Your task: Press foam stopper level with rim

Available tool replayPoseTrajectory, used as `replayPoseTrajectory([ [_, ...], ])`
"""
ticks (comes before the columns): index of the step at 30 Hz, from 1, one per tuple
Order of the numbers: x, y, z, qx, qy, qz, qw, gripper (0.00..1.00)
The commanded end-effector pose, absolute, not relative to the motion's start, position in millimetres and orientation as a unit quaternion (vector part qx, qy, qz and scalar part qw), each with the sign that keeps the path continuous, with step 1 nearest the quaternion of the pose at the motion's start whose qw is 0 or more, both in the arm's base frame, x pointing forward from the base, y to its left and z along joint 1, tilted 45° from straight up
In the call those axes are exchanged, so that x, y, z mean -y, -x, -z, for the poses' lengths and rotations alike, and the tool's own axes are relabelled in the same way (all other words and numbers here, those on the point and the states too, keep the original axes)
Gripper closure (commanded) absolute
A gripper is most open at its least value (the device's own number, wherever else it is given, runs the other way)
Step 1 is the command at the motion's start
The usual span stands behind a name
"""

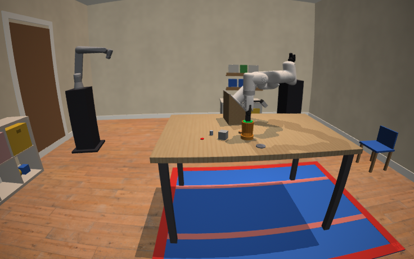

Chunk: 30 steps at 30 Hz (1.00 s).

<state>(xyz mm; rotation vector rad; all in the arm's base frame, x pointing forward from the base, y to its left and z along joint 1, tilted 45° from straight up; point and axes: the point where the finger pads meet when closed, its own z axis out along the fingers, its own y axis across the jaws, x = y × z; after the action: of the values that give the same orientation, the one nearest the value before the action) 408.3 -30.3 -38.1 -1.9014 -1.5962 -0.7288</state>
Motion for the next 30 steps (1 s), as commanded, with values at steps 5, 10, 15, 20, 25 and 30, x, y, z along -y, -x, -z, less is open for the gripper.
replayPoseTrajectory([
  [5, 29.4, -409.2, 40.1, 0.593, 0.708, 0.271, 0.272, 1.00],
  [10, 28.0, -409.3, 41.4, 0.593, 0.708, 0.271, 0.272, 1.00],
  [15, 27.3, -409.3, 42.2, 0.593, 0.708, 0.271, 0.272, 1.00],
  [20, 27.1, -409.3, 42.3, 0.593, 0.708, 0.271, 0.272, 1.00],
  [25, 27.1, -409.4, 42.4, 0.593, 0.708, 0.271, 0.272, 1.00],
  [30, 27.1, -409.4, 42.4, 0.593, 0.708, 0.271, 0.272, 1.00],
])
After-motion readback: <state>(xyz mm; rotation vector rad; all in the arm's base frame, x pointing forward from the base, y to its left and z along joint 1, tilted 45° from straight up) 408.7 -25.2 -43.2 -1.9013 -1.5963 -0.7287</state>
